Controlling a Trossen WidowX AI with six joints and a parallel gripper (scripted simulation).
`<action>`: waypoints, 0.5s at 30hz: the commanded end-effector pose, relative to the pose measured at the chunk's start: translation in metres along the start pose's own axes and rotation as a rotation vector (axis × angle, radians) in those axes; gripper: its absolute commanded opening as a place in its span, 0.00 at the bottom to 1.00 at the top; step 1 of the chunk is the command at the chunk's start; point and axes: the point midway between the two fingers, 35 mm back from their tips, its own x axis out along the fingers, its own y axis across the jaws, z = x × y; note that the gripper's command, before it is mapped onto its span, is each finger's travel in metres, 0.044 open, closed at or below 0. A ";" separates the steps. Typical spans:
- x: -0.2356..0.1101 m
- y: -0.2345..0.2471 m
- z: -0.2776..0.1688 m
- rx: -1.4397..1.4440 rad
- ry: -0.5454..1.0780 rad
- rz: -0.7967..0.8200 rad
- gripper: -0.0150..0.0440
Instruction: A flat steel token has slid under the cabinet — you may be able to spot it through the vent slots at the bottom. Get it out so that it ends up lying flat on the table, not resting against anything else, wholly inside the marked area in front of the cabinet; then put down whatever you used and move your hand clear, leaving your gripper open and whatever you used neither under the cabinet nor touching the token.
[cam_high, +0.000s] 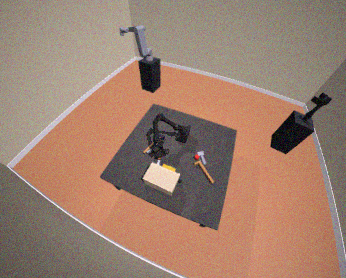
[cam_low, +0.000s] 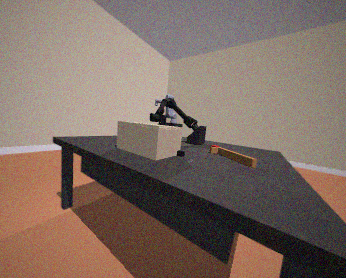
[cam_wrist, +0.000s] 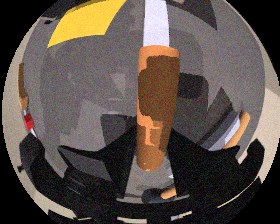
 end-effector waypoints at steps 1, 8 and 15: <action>0.000 0.000 0.007 0.002 -0.002 -0.002 0.25; 0.000 0.000 0.015 0.002 -0.002 -0.002 0.25; 0.000 0.000 0.023 0.002 -0.002 -0.002 0.25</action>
